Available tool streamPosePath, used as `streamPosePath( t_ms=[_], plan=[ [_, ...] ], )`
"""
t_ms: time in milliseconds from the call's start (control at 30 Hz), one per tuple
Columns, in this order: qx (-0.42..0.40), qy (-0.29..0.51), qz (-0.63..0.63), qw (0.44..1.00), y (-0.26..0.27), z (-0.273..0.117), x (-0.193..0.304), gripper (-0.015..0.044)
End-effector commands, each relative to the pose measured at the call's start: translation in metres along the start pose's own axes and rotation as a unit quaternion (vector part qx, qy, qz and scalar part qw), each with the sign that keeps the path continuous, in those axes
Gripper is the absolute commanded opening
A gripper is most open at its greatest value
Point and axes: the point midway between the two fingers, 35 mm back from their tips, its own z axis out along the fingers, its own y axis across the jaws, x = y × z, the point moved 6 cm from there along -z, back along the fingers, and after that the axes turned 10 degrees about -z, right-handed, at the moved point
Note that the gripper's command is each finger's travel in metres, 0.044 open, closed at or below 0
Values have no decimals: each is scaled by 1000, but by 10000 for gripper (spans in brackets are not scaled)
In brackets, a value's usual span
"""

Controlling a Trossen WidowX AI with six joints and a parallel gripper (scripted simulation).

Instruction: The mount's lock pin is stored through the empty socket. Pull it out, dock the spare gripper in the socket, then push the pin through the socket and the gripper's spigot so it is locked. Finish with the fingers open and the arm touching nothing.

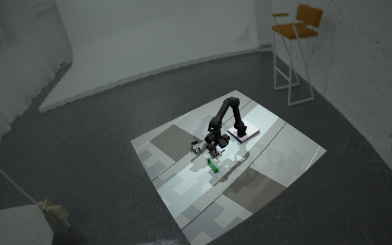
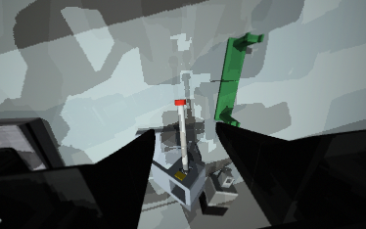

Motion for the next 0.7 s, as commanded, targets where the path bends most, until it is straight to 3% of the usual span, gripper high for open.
streamPosePath(
  t_ms=[0,667],
  plan=[
    [-1,-2,2,1000,0,7,0,300],
    [-1,-1,2,1000,0,40,1,300]
  ],
)
